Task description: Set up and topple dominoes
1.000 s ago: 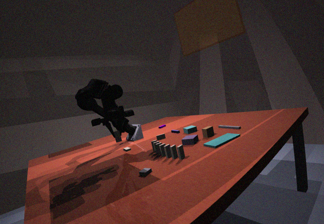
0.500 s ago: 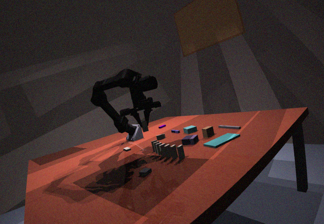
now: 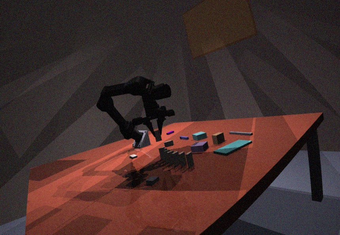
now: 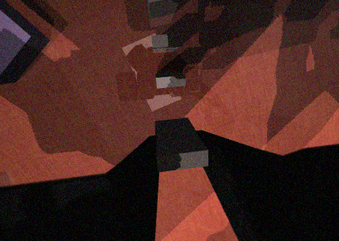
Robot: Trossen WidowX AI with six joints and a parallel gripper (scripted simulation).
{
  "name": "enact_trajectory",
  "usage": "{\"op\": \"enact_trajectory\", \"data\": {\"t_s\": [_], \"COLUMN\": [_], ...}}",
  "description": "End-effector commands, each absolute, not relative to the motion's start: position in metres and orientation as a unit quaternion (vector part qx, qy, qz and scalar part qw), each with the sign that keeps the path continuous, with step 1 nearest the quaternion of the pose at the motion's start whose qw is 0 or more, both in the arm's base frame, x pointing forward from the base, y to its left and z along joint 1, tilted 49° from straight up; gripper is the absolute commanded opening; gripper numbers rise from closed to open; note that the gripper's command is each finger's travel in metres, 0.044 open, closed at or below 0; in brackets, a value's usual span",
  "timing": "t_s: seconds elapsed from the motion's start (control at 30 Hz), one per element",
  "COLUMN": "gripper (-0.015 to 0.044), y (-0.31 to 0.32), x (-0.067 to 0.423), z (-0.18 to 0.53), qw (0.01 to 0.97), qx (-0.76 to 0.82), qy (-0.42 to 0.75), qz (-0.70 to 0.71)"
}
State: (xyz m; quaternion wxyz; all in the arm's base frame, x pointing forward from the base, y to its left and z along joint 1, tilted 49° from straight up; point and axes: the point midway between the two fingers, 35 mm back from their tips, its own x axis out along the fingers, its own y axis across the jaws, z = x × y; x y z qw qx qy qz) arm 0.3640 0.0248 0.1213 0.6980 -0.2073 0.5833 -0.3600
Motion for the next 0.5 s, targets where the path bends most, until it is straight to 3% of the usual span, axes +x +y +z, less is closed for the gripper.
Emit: {"op": "enact_trajectory", "data": {"t_s": [0.0, 0.47], "gripper": [0.0107, 0.0107], "y": [0.011, -0.030], "x": [0.365, 0.365], "z": [0.111, 0.078], "qw": [0.697, 0.696], "qx": [-0.210, -0.211], "qy": [0.583, 0.581], "qz": [-0.361, -0.364]}}
